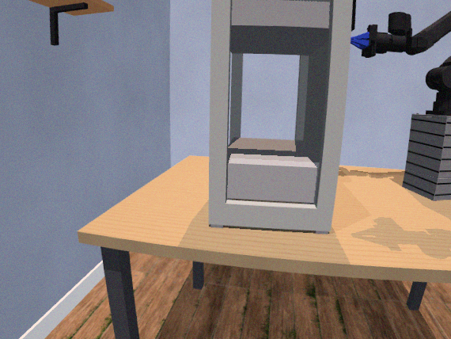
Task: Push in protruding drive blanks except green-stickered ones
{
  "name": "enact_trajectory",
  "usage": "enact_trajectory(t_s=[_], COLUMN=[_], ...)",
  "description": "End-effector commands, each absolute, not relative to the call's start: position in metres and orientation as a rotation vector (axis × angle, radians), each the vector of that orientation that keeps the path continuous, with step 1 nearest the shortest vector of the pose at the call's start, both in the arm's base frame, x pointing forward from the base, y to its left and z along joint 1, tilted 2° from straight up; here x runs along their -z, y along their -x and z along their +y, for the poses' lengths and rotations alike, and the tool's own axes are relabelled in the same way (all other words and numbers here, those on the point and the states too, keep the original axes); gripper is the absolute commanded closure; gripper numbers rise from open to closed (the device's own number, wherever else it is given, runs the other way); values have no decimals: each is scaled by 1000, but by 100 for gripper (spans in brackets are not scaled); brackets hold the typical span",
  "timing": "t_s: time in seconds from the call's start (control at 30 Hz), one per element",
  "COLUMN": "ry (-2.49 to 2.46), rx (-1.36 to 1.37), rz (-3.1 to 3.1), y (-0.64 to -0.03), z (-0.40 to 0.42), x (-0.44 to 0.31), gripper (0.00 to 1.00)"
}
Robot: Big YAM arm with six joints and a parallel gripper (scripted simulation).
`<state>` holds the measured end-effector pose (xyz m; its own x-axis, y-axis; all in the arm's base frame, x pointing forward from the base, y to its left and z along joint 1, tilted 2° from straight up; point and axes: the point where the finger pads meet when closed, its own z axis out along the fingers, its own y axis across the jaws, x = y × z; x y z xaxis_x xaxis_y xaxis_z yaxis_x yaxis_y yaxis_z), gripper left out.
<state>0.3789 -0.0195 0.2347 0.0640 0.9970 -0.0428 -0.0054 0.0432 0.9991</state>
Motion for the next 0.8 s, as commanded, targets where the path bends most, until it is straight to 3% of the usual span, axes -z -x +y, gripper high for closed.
enact_trajectory(t_s=[0.0,0.77], ry=[-1209,-1207], rx=[-1138,-1143], rz=[1160,1180], y=[-379,-373], z=[-24,-3], x=[-234,-232], gripper=[100,100])
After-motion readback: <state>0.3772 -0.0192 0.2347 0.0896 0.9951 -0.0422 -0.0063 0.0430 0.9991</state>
